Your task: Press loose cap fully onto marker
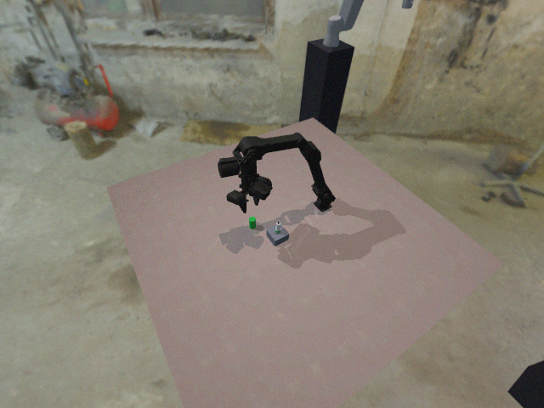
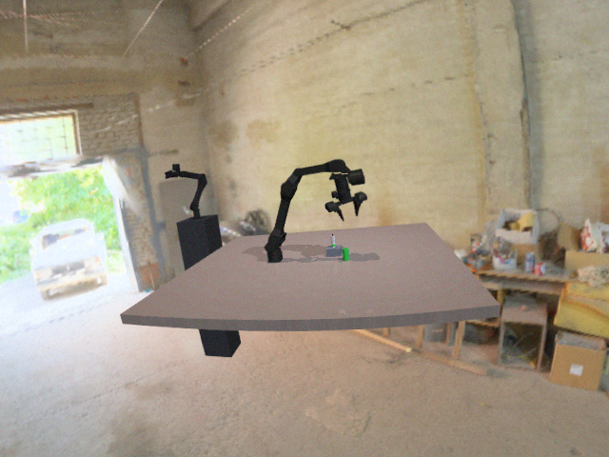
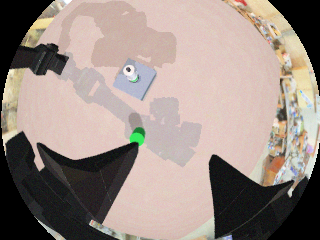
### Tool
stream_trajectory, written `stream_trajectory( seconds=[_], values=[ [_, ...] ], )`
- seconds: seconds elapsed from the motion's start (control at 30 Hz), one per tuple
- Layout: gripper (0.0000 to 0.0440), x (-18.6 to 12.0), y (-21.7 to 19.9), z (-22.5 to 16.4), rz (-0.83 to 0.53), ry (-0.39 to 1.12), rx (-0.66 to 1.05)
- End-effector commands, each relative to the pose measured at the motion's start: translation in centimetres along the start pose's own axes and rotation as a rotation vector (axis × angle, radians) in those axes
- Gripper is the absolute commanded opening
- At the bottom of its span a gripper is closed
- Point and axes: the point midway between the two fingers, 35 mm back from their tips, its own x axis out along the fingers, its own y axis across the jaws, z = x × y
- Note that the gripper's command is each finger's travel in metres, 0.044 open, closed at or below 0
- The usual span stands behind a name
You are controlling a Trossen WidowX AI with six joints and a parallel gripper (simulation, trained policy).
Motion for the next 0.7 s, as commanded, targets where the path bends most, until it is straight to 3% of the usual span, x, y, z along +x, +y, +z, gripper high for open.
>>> stream_trajectory(
  seconds=[0.0,0.67],
  values=[
    [0.0315,0.7,0.8,-1.0,0.041,0.012,0.003],
    [0.0308,4.3,3.6,-4.3,0.217,0.042,0.004]
  ],
)
